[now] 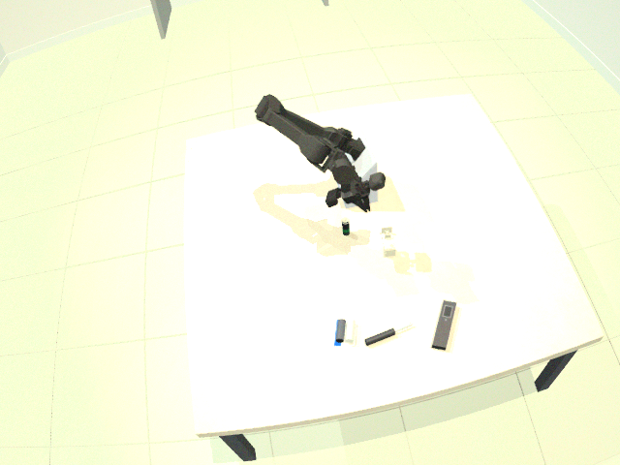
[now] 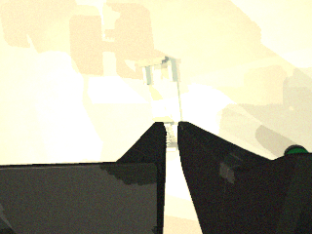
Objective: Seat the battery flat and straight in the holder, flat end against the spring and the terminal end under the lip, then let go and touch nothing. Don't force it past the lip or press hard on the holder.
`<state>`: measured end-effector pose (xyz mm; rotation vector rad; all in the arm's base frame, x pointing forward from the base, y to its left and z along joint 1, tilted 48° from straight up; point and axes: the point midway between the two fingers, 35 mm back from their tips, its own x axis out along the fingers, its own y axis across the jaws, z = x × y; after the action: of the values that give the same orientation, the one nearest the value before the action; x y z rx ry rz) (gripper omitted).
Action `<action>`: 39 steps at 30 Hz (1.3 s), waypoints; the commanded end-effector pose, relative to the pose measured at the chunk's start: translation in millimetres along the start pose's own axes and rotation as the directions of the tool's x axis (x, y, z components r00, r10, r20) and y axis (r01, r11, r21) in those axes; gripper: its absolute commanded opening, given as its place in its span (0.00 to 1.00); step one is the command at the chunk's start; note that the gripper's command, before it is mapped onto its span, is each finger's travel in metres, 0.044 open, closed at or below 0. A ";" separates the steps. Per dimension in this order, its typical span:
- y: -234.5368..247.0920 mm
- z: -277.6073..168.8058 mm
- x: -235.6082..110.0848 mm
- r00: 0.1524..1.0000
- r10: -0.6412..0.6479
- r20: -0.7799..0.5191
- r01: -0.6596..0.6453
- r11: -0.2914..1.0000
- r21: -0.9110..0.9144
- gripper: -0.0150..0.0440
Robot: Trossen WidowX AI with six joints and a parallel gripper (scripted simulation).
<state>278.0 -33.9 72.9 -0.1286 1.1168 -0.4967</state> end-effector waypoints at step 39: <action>-82.2 -71.2 74.3 0.865 -0.444 -0.235 0.360 0.875 -0.324 0.25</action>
<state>213.7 -125.9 3.4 -0.5495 1.4741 -0.7568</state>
